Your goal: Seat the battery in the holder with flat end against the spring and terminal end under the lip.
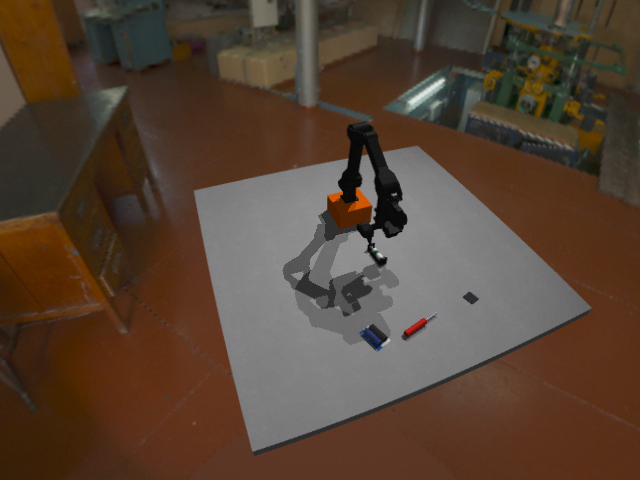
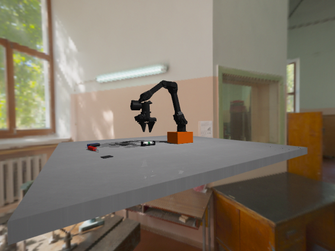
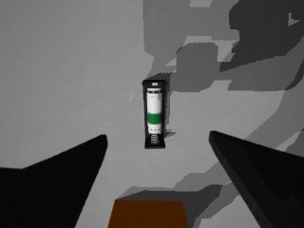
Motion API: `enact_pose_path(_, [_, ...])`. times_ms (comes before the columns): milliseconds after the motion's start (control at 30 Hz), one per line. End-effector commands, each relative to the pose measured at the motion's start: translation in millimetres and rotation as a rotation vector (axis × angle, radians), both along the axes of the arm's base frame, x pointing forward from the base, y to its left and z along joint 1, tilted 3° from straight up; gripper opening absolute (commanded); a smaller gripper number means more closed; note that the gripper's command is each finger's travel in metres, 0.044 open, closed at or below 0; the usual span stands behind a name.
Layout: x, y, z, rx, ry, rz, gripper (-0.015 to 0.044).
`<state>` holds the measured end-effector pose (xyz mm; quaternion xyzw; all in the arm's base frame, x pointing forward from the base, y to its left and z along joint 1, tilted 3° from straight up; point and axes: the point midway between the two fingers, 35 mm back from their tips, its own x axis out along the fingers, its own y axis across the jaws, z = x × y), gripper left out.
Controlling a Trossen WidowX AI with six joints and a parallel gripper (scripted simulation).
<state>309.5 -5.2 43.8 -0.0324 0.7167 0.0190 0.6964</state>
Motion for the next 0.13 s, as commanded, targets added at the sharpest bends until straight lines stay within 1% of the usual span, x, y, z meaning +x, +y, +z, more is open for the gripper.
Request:
enact_pose_path(0, [-0.3, 0.4, 0.6, 0.001, 0.001, -0.004, 0.0440])
enact_pose_path(100, [-0.3, 0.4, 0.6, 0.001, 0.001, -0.004, 0.0440])
